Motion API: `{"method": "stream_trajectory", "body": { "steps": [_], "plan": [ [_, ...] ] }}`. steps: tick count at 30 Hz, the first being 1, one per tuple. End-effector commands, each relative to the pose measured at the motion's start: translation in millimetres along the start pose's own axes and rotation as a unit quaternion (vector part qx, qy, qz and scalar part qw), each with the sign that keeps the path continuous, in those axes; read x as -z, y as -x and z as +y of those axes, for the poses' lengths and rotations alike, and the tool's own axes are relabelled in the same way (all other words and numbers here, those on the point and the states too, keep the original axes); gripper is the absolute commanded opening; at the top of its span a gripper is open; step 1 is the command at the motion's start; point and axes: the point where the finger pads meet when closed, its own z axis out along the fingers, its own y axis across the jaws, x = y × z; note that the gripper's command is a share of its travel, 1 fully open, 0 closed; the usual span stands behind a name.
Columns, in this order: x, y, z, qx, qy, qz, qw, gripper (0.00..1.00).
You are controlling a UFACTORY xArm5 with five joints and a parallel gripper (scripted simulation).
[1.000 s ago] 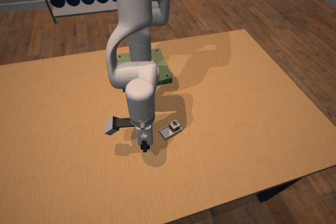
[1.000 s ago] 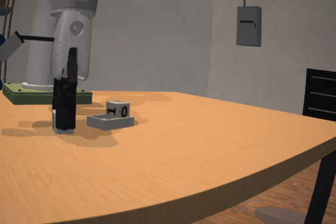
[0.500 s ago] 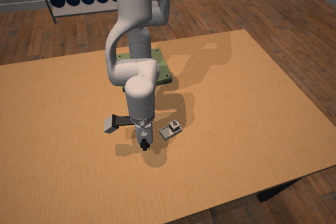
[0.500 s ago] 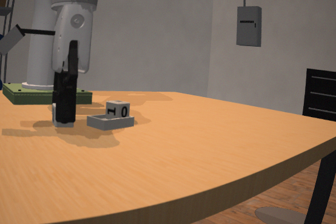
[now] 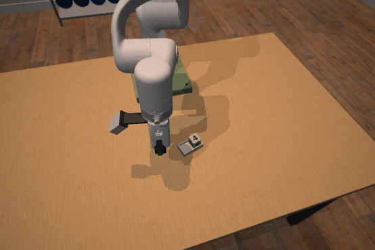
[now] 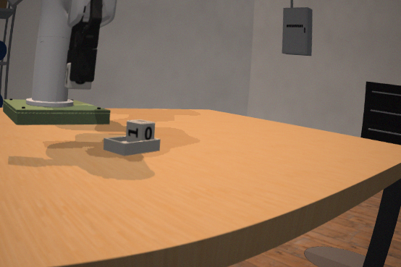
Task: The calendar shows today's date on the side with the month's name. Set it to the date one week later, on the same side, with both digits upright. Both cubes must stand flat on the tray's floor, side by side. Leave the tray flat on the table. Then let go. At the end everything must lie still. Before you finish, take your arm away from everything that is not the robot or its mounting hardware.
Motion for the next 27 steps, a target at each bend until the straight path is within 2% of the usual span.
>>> {"method": "stream_trajectory", "body": {
  "steps": [1,16,22,27],
  "plan": [
    [11.9,0.0,0.5,0.0,0.001,0.0,1.0,0.29],
    [12.0,0.0,0.5,-0.012,0.001,0.0,1.0,0.29],
    [12.0,0.0,0.4,-0.049,0.001,0.0,0.999,0.29],
    [12.0,0.0,0.1,-0.143,0.001,0.0,0.99,0.29]
  ]
}}
